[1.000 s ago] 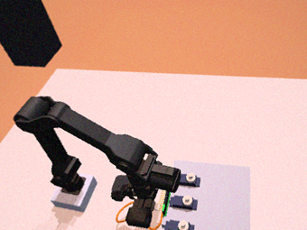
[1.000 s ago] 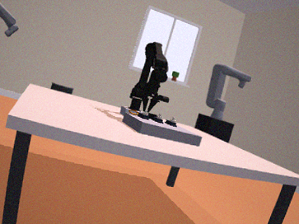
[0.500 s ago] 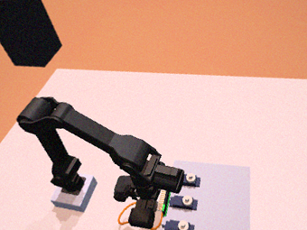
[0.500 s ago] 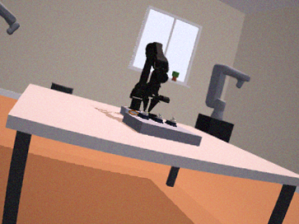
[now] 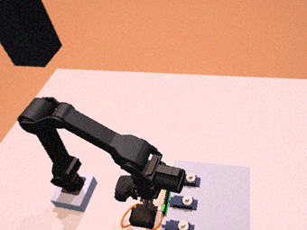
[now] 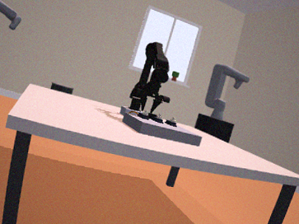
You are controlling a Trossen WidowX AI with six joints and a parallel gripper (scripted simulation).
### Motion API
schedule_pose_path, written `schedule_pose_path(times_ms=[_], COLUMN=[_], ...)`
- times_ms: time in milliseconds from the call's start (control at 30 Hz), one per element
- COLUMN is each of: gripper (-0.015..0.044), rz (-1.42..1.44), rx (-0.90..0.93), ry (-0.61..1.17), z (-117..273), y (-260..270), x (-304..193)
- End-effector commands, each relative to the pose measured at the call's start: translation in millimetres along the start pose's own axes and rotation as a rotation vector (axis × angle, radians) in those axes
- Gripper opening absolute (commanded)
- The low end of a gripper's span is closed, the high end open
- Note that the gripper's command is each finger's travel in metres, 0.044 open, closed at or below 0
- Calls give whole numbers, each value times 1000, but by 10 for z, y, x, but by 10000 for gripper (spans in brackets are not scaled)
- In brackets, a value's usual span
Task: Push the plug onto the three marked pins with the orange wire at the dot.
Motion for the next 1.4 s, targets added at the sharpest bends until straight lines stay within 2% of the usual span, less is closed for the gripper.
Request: schedule_pose_path(times_ms=[0,133,1367], gripper=[341,440,440], rz=[-3,-3,-3], rx=[2,2,2], ry=[8,8,8], z=[264,557,557], y=[2,1,1], x=[-24,-4,-4])
Point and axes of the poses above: the point midway between the two fingers, 35 mm back from their tips, its own z axis back along the fingers, its own y axis across the jaws, x = y × z, the point moved 1 cm from there along z, back along the fingers, and after that the axes turned 5 degrees about -z, right-handed, at the moved point
